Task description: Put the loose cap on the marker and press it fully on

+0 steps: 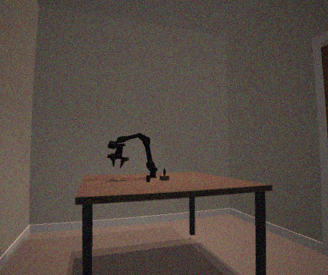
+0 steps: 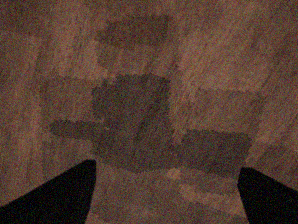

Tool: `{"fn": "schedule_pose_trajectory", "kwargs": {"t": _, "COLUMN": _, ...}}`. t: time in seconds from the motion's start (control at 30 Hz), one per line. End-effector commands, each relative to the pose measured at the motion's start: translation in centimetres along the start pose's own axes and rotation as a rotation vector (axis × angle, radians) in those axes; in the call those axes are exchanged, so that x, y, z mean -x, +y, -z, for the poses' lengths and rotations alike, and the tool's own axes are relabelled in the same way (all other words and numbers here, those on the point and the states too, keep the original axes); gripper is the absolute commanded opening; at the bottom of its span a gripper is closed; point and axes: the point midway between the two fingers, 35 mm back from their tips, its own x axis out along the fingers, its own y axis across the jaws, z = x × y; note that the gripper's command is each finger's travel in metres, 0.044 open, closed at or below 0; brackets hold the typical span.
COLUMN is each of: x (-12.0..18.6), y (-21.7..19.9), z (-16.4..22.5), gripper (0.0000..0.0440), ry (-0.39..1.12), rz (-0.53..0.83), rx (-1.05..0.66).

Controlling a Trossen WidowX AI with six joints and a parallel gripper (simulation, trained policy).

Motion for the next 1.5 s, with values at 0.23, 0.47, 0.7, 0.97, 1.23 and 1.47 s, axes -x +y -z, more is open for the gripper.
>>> {"fn": "schedule_pose_trajectory", "kwargs": {"t": 0.23, "x": -0.8, "y": 0.9, "z": 2.4, "gripper": 0.0314, "ry": -0.02, "rz": 0.012, "rx": 0.013}}
{"fn": "schedule_pose_trajectory", "kwargs": {"t": 0.47, "x": -1.2, "y": 1.2, "z": 3.9, "gripper": 0.0314, "ry": -0.03, "rz": 0.021, "rx": 0.019}}
{"fn": "schedule_pose_trajectory", "kwargs": {"t": 0.7, "x": -1.6, "y": 1.4, "z": 5.6, "gripper": 0.0315, "ry": -0.039, "rz": 0.026, "rx": 0.022}}
{"fn": "schedule_pose_trajectory", "kwargs": {"t": 0.97, "x": -1.9, "y": 1.6, "z": 7.5, "gripper": 0.0316, "ry": -0.048, "rz": 0.031, "rx": 0.021}}
{"fn": "schedule_pose_trajectory", "kwargs": {"t": 1.23, "x": -2.2, "y": 1.7, "z": 9.4, "gripper": 0.0316, "ry": -0.055, "rz": 0.034, "rx": 0.017}}
{"fn": "schedule_pose_trajectory", "kwargs": {"t": 1.47, "x": -2.4, "y": 1.7, "z": 11.2, "gripper": 0.0317, "ry": -0.06, "rz": 0.037, "rx": 0.01}}
